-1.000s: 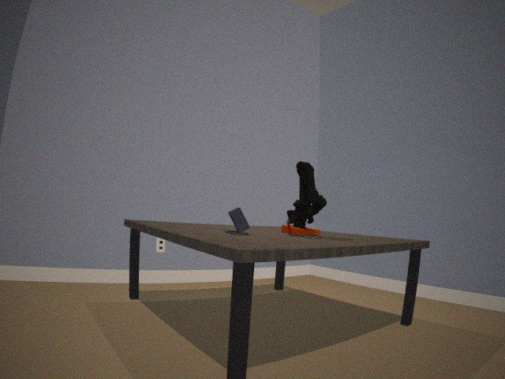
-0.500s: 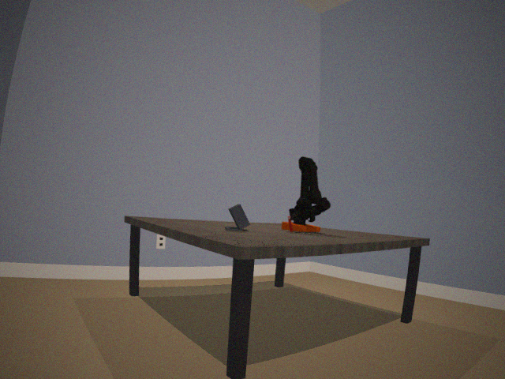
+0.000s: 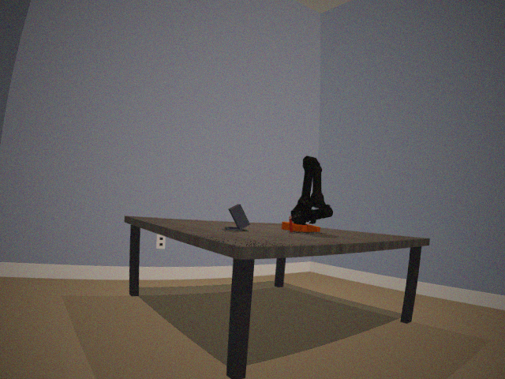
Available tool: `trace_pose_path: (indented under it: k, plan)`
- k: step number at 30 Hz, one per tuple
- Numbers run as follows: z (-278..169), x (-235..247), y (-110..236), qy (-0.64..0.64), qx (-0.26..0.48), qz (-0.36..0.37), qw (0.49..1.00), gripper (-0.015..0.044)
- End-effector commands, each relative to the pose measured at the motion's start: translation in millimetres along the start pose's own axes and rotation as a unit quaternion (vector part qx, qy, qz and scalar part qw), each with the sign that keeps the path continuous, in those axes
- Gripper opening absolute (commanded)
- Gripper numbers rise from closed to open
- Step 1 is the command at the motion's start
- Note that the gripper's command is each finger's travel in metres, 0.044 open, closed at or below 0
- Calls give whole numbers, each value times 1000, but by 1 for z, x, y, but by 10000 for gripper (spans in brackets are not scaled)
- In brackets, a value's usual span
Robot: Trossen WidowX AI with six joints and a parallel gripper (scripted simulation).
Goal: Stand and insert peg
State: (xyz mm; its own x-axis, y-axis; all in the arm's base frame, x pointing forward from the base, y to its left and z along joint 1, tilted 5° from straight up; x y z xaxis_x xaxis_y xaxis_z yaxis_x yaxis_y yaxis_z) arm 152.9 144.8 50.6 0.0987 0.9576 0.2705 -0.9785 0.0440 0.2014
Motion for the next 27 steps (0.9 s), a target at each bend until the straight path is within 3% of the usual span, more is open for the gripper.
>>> trace_pose_path:
  k: [1, 27]
  plan:
    - [1, 1, 1, -2, -1, 0, 1000, 51]
    - [-5, 0, 3, 0, -1, 0, 1000, 51]
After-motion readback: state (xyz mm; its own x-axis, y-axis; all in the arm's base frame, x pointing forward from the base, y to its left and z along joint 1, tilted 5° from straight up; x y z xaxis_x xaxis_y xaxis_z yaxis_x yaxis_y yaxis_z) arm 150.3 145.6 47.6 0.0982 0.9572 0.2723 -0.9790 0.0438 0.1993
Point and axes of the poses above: the point midway between the two fingers, 35 mm back from their tips, its own y axis back along the fingers, its own x axis across the jaws, z = x × y, the point moved 1 cm from there along y, back along the fingers, and after that the axes turned 11 degrees about -y, right-handed, at the moved point
